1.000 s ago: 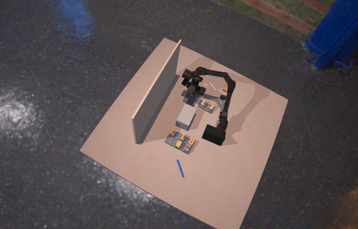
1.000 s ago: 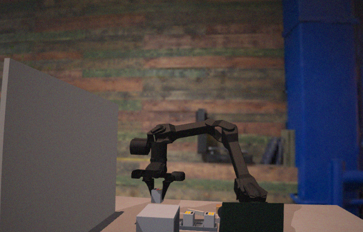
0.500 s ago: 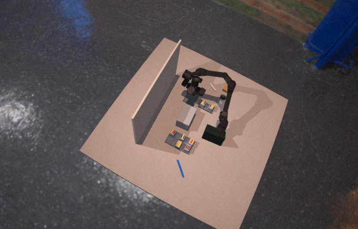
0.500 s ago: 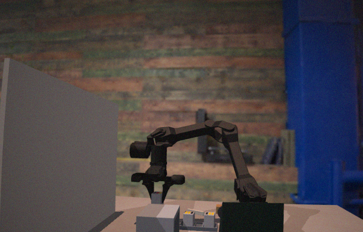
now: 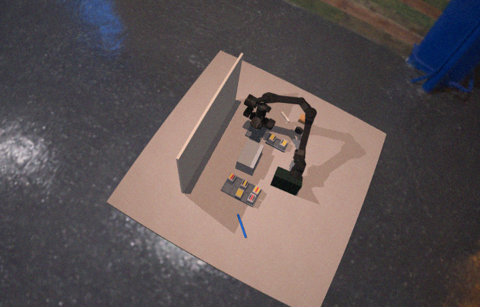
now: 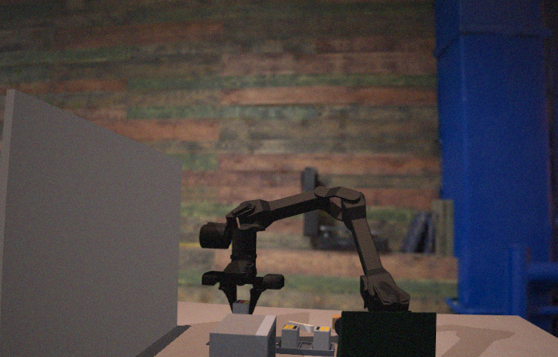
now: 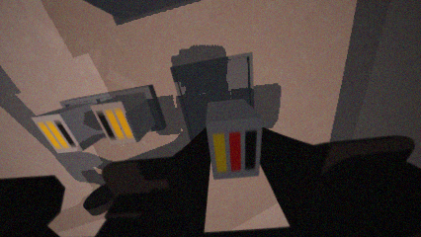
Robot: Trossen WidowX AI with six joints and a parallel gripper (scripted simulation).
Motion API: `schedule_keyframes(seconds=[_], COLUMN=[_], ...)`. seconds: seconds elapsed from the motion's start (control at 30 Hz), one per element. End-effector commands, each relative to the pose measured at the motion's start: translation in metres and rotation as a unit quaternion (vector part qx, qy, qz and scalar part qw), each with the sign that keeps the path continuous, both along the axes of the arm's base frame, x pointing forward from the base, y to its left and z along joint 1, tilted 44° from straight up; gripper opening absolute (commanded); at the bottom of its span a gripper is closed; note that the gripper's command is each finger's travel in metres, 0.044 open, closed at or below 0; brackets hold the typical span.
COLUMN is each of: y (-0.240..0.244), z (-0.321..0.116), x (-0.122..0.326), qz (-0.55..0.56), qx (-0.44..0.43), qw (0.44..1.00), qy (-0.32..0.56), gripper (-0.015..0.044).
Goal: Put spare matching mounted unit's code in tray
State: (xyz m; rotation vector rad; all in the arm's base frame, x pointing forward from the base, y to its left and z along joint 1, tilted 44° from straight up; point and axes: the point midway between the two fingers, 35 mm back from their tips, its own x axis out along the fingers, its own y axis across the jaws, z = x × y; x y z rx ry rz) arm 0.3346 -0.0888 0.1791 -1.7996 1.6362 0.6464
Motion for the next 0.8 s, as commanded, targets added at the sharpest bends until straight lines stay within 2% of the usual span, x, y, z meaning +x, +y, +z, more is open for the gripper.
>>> schedule_keyframes(seconds=[0.0,0.77], y=[-0.001,-0.014], z=[-0.003,-0.015], x=[0.0,0.001], qz=[0.003,0.003], qx=[0.002,0.002], qw=[1.0,1.0], qy=[0.001,0.002], gripper=[0.0,0.0])
